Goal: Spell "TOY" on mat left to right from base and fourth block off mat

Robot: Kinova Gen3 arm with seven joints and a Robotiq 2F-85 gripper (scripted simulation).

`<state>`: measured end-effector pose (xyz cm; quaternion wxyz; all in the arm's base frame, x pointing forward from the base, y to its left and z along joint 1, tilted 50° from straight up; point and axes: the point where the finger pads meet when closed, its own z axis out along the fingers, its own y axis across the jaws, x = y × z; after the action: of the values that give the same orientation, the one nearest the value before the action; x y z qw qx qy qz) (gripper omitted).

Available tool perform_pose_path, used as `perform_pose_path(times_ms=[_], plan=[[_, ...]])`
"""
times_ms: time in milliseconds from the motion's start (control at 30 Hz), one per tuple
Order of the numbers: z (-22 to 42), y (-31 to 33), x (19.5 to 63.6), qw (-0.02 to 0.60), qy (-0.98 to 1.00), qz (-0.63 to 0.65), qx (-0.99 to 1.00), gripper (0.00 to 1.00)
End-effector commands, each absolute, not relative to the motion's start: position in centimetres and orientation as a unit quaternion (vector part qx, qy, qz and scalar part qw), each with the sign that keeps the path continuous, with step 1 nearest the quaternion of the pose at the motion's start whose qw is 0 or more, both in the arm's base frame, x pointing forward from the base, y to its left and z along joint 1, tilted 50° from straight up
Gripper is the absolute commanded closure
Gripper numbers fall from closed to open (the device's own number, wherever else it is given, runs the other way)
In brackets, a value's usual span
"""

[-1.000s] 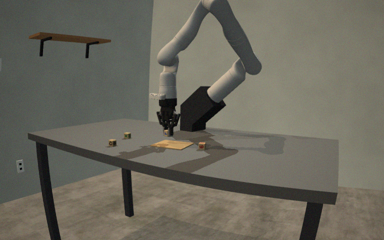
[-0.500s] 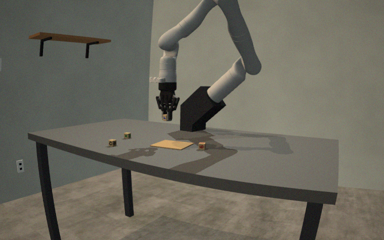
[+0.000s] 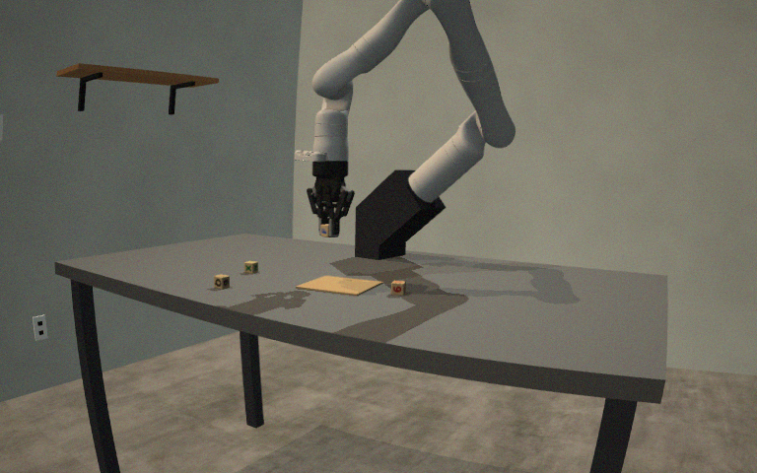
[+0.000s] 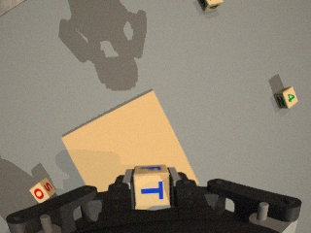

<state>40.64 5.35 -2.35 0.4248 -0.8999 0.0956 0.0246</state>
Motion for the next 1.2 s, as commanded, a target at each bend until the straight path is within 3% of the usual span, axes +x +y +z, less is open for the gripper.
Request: perform_pose_path(times_ms=[0,433,1167], plan=[[-2.3,5.3,40.7,0.425,0.09,0.021,-0.901,0.79],[-1.8,6.0,40.2,0.427,-0.006,-0.017,-0.904,0.79],[0.4,8.3,39.2,0.387,-0.384,-0.186,-0.817,0.79]])
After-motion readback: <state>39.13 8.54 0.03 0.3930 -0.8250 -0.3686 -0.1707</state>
